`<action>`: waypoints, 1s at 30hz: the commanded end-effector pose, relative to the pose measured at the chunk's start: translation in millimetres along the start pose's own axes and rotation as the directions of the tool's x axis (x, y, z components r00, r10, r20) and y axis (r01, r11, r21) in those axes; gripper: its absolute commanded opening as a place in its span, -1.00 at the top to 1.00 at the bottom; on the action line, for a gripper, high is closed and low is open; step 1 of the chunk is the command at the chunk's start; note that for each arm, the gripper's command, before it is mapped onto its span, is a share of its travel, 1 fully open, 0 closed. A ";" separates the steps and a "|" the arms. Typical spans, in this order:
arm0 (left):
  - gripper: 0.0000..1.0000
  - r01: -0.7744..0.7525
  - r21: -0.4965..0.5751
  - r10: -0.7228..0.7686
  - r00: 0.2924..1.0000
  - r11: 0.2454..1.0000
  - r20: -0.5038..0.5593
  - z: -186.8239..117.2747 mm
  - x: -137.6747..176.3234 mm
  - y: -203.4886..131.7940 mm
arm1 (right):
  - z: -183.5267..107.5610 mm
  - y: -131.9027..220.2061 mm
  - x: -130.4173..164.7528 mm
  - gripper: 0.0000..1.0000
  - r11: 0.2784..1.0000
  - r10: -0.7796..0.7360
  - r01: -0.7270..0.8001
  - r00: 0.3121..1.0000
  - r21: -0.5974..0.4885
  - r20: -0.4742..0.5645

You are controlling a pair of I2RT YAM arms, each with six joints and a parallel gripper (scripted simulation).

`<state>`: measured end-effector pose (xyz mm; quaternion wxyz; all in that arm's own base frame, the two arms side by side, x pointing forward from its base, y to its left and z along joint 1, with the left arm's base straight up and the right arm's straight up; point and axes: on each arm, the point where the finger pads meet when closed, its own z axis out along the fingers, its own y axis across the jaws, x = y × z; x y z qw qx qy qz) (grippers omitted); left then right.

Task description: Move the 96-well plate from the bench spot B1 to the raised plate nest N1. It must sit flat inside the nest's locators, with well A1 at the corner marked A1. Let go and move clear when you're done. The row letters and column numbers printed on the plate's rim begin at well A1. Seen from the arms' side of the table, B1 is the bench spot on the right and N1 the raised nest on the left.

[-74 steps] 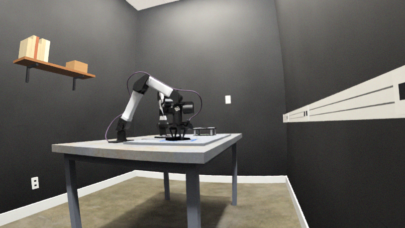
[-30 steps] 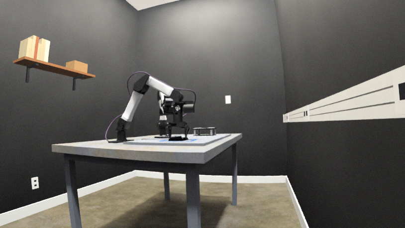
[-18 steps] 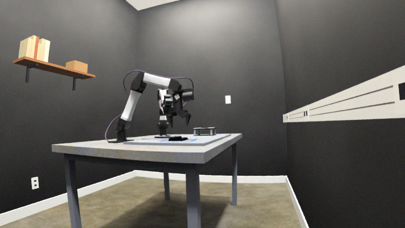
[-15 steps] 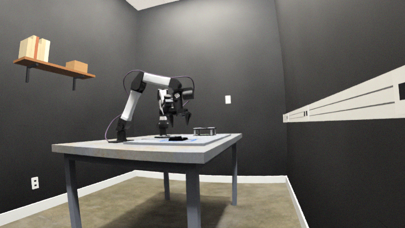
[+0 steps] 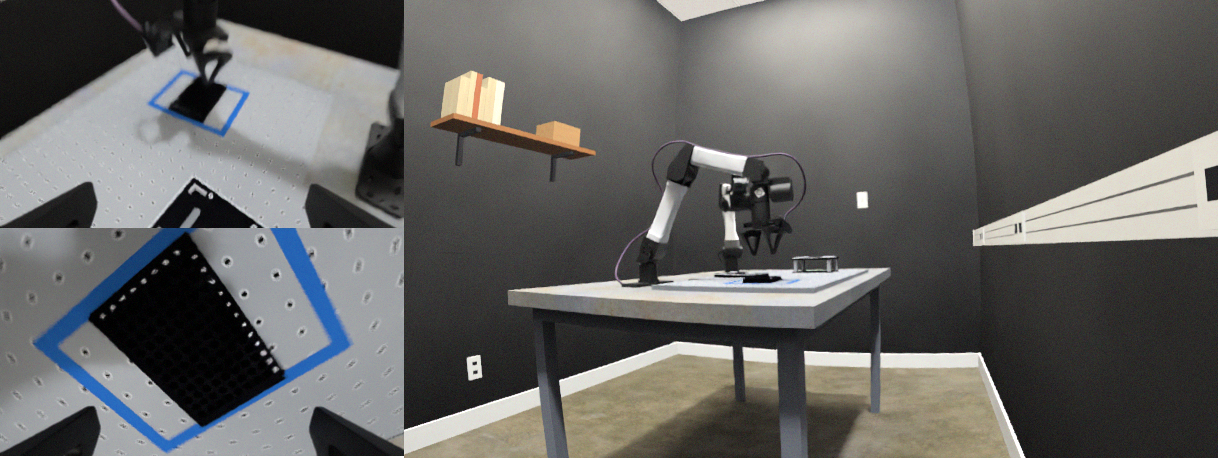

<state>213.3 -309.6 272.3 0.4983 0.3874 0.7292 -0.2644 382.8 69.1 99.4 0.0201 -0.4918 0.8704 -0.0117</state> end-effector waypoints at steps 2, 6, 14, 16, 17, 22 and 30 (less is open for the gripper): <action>-1.00 -0.001 -0.003 0.001 1.000 1.000 -0.031 -30.8 -13.0 3.4 | 8.3 2.5 0.5 -1.00 0.954 0.301 -0.301 0.953 0.005 -0.030; -1.00 -0.002 -0.005 0.002 1.000 1.000 -0.028 -42.1 -17.0 3.4 | 8.6 1.2 -0.7 -1.00 0.907 0.421 -0.421 0.907 0.013 -0.022; -1.00 -0.003 -0.005 0.003 1.000 1.000 0.008 -72.1 -32.1 2.8 | 15.4 2.0 -0.6 -1.00 0.682 0.731 -0.731 0.682 0.022 -0.026; -1.00 -0.003 -0.005 0.003 1.000 1.000 0.014 -75.7 -34.1 2.8 | 16.1 2.0 -0.7 -1.00 0.612 0.791 -0.790 0.612 0.024 -0.025; -1.00 -0.003 -0.005 0.003 1.000 1.000 0.013 -76.0 -34.2 2.8 | 16.7 2.1 -0.7 -1.00 0.575 0.818 -0.818 0.575 0.025 -0.024; -1.00 -0.003 -0.006 0.003 1.000 1.000 0.012 -75.4 -34.5 3.0 | 18.8 2.5 -0.7 -1.00 0.443 0.896 -0.896 0.443 0.029 -0.024; -1.00 -0.003 -0.006 0.003 1.000 1.000 0.030 -76.6 -39.1 3.0 | 24.7 3.9 -1.9 -1.00 0.051 0.998 -0.998 0.051 0.031 -0.024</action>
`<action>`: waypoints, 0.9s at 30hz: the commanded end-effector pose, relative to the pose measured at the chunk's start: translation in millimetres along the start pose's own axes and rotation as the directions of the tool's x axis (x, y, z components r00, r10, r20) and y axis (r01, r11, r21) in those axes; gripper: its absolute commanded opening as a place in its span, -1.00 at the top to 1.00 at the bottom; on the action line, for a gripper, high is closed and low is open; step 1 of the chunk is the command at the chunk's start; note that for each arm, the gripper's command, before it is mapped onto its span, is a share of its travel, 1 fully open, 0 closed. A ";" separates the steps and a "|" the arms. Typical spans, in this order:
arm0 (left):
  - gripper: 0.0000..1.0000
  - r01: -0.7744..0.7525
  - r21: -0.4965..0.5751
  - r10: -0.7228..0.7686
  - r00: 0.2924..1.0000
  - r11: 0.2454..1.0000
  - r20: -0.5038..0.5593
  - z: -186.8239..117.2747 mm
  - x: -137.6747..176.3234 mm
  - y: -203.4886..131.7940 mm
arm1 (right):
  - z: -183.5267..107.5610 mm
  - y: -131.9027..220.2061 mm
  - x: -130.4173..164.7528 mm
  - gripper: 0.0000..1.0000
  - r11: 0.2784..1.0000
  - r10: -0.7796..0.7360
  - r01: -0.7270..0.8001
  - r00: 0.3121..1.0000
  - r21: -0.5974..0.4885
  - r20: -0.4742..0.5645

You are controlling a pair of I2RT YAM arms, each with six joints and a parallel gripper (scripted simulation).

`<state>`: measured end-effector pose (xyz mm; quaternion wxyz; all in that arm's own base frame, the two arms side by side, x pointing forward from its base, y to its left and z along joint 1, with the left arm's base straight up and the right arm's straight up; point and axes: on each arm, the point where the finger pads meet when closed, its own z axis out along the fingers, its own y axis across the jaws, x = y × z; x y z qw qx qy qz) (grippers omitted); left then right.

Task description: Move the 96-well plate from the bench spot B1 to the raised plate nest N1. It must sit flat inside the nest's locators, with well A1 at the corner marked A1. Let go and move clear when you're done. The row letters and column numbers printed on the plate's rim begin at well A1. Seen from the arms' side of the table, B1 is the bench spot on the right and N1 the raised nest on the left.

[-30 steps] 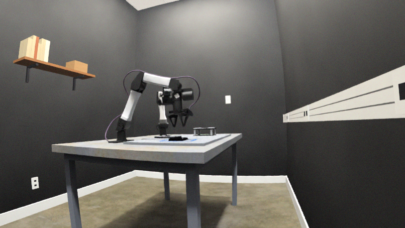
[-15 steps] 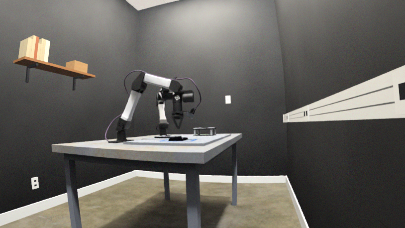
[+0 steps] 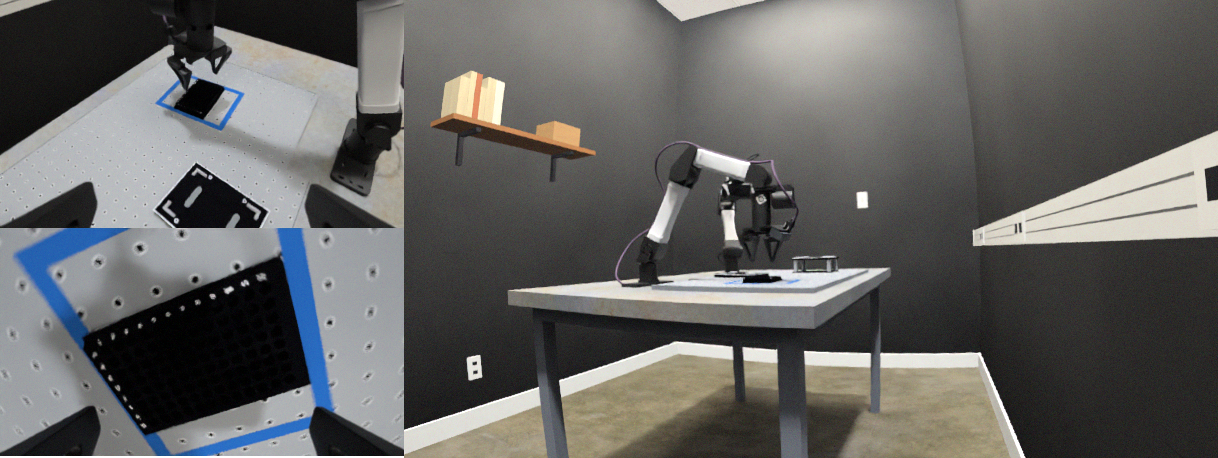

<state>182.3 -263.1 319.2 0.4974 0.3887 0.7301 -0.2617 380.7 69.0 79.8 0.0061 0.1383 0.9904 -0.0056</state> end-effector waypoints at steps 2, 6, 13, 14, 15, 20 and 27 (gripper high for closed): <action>-1.00 0.001 -0.004 -0.001 0.999 1.000 0.035 -7.5 -15.6 2.7 | 6.5 2.3 -0.5 -1.00 0.952 0.305 -0.305 0.952 0.003 0.001; -1.00 0.001 -0.004 -0.001 0.999 1.000 0.035 -7.5 -15.7 2.7 | 9.7 2.6 -0.1 -1.00 0.880 0.475 -0.475 0.880 0.004 -0.005; -1.00 0.001 -0.004 -0.001 0.999 1.000 0.035 -7.6 -15.8 2.7 | 13.8 3.4 0.4 -1.00 0.710 0.704 -0.704 0.710 0.004 -0.013; -1.00 0.001 -0.004 -0.001 0.999 1.000 0.035 -7.6 -15.8 2.7 | 14.4 3.4 0.5 -1.00 0.676 0.737 -0.737 0.676 0.005 -0.014; -1.00 0.001 -0.004 -0.001 0.999 1.000 0.035 -7.6 -15.8 2.7 | 15.4 3.6 0.6 -1.00 0.629 0.778 -0.778 0.629 0.006 -0.016; -1.00 0.001 -0.004 -0.001 0.999 1.000 0.035 -7.6 -15.8 2.7 | 17.4 2.1 -0.2 -1.00 0.457 0.889 -0.890 0.457 0.007 -0.015; -1.00 0.001 -0.004 -0.001 0.999 1.000 0.035 -7.6 -15.8 2.7 | 22.0 2.8 -0.1 -1.00 0.377 0.926 -0.926 0.376 0.009 -0.019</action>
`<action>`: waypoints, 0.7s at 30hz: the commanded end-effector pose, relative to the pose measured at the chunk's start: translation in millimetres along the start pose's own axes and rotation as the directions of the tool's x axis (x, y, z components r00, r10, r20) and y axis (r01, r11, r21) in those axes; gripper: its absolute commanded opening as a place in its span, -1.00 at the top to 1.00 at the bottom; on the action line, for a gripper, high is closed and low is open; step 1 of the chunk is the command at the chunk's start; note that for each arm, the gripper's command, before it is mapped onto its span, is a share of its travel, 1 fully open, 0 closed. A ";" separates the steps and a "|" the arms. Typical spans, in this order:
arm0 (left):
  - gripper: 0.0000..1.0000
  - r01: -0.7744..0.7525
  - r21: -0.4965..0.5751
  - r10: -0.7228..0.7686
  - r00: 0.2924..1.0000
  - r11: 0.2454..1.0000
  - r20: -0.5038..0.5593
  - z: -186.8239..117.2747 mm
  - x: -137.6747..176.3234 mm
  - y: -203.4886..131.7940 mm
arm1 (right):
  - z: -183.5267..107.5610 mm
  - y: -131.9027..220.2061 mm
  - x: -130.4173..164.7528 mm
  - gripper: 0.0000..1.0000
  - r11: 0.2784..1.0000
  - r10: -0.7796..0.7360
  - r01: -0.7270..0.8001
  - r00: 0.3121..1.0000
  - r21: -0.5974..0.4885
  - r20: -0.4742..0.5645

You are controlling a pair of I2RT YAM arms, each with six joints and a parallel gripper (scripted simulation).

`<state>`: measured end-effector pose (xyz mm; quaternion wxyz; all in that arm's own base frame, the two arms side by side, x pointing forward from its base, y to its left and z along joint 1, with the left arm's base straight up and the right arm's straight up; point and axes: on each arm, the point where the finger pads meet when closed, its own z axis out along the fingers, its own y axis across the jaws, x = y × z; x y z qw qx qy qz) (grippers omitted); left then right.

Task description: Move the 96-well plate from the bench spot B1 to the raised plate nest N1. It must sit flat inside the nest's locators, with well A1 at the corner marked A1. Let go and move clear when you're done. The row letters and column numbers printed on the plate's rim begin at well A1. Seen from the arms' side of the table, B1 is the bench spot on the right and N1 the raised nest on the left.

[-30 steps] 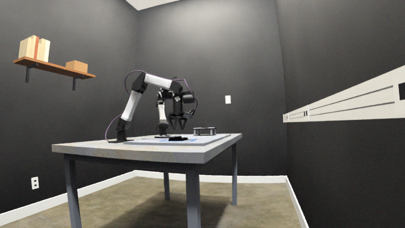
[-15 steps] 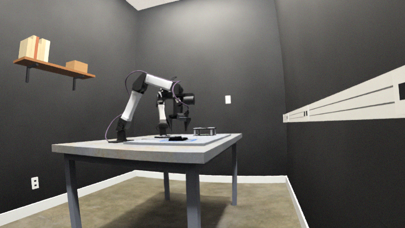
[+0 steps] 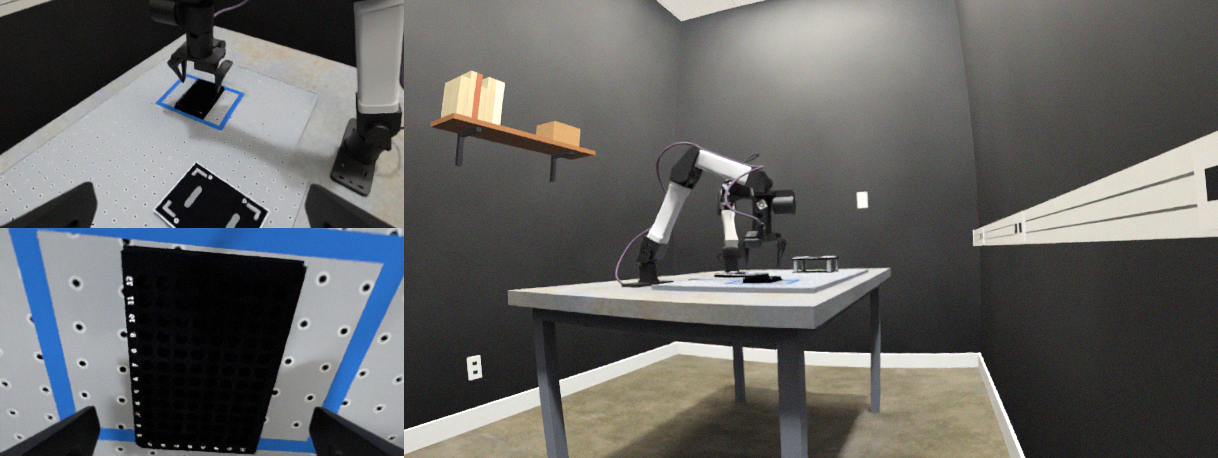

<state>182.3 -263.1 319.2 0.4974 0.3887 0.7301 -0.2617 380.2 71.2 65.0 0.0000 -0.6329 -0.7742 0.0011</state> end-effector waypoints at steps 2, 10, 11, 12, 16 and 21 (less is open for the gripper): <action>-1.00 0.001 -0.004 -0.001 0.999 1.000 0.035 -7.6 -15.8 2.7 | 12.6 1.8 -0.2 -1.00 0.996 0.089 -0.089 0.996 0.005 -0.006; -1.00 0.001 -0.004 -0.001 0.999 1.000 0.035 -7.6 -15.8 2.7 | 20.7 -0.7 -0.4 -1.00 0.997 0.072 -0.072 0.997 0.009 -0.005; -1.00 0.001 -0.004 -0.001 0.999 1.000 0.035 -7.6 -15.8 2.7 | 22.2 -0.8 -0.4 -1.00 0.997 0.072 -0.072 0.997 0.010 -0.005; -1.00 0.001 -0.004 -0.001 0.999 1.000 0.035 -7.6 -15.8 2.7 | 23.6 -0.8 -0.4 -1.00 0.997 0.072 -0.072 0.997 0.009 -0.005; -1.00 0.001 -0.004 -0.001 0.999 1.000 0.035 -7.6 -15.8 2.7 | 23.9 0.9 -0.5 -1.00 0.997 0.072 -0.072 0.997 0.001 -0.006; -1.00 0.001 -0.004 -0.001 0.999 1.000 0.035 -7.6 -15.8 2.7 | 35.4 1.1 -1.0 -1.00 0.997 0.077 -0.077 0.997 0.013 -0.005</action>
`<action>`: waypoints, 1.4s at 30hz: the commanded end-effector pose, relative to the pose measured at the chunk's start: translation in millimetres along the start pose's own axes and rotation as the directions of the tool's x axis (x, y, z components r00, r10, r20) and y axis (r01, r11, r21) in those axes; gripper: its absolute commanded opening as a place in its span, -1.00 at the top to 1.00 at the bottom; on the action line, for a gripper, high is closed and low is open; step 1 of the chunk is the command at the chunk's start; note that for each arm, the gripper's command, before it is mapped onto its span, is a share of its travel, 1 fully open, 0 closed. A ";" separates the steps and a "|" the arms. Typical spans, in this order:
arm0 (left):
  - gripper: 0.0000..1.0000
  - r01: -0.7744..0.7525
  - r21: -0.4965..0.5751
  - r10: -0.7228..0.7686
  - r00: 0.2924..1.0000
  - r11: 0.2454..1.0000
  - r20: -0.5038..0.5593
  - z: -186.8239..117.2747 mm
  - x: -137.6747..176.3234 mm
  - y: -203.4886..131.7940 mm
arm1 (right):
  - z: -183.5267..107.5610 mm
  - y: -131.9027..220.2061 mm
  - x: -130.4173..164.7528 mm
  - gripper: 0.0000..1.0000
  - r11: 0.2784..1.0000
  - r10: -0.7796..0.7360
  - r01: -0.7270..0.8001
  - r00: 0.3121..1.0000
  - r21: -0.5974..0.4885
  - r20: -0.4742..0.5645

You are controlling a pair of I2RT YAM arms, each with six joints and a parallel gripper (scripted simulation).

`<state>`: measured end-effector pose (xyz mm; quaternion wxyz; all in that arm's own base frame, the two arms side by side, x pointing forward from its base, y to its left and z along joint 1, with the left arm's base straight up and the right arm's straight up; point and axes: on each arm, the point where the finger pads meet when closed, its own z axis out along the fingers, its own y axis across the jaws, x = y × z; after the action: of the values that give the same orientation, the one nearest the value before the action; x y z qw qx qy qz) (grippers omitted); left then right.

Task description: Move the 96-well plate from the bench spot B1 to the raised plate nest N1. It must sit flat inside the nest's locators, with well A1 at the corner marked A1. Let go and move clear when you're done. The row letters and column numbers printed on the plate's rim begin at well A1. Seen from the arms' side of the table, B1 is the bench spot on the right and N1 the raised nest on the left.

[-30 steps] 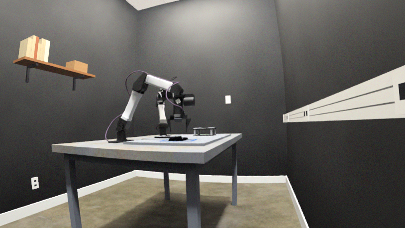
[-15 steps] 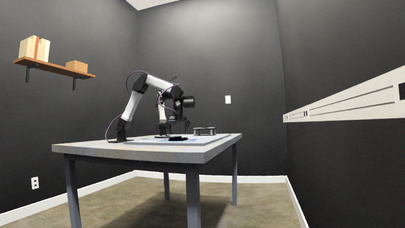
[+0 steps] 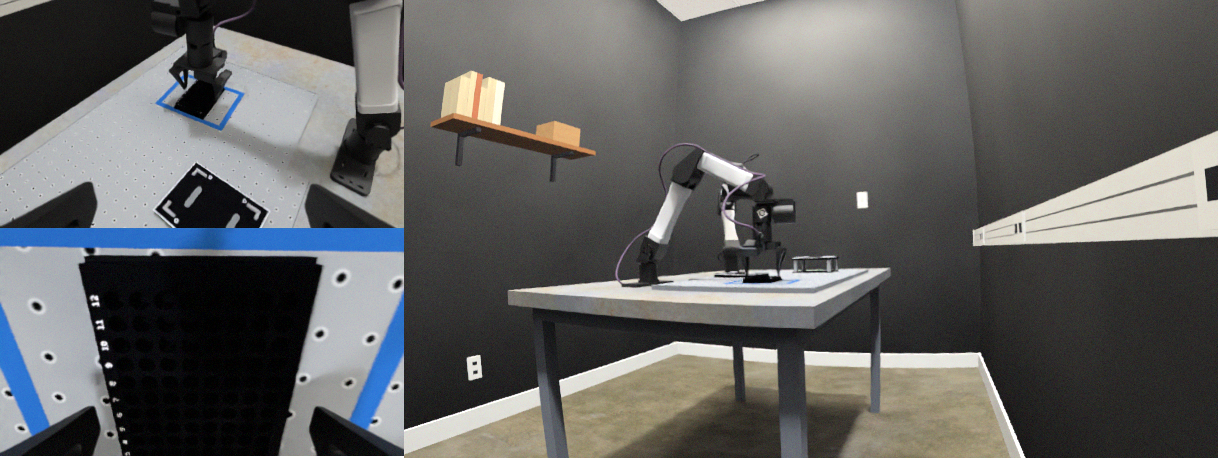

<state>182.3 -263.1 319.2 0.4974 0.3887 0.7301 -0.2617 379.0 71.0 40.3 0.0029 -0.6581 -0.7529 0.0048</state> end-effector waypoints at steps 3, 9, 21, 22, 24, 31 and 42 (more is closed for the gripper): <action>-1.00 0.001 -0.004 -0.001 0.999 1.000 0.035 -7.6 -15.8 2.7 | 14.2 4.2 -1.1 -1.00 1.000 0.010 -0.010 1.000 0.000 -0.006; -1.00 0.001 -0.004 -0.001 0.999 1.000 0.035 -7.6 -15.8 2.7 | 22.3 3.7 -1.1 -0.97 1.000 0.010 -0.010 1.000 -0.001 -0.006; -1.00 0.001 -0.004 -0.001 0.999 1.000 0.035 -7.6 -15.8 2.7 | 2.4 6.7 -0.4 -0.12 0.999 0.010 -0.010 1.000 -0.037 -0.008; -1.00 0.001 -0.004 -0.001 0.999 1.000 0.035 -7.6 -15.8 2.7 | -4.8 7.2 -0.4 -0.35 0.999 0.010 -0.010 1.000 -0.041 -0.008; -1.00 0.001 -0.004 -0.001 0.999 1.000 0.035 -7.6 -15.8 2.7 | -20.8 6.6 -0.3 -0.61 0.999 0.010 -0.010 1.000 -0.042 -0.008; -1.00 0.001 -0.003 -0.001 1.000 1.000 0.022 -7.3 -12.6 2.5 | -51.6 -7.8 20.7 -0.61 0.999 0.009 -0.009 1.000 -0.035 -0.009; -1.00 -0.010 0.032 0.016 0.975 0.999 -0.220 -51.2 59.8 -7.2 | -50.2 -44.7 84.9 -0.61 0.908 -0.416 0.416 0.909 -0.050 0.009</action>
<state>158.5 -231.9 293.9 0.4452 0.4103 0.7598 -0.2371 336.6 129.5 82.4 -0.0019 -0.5574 -0.8303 -0.0002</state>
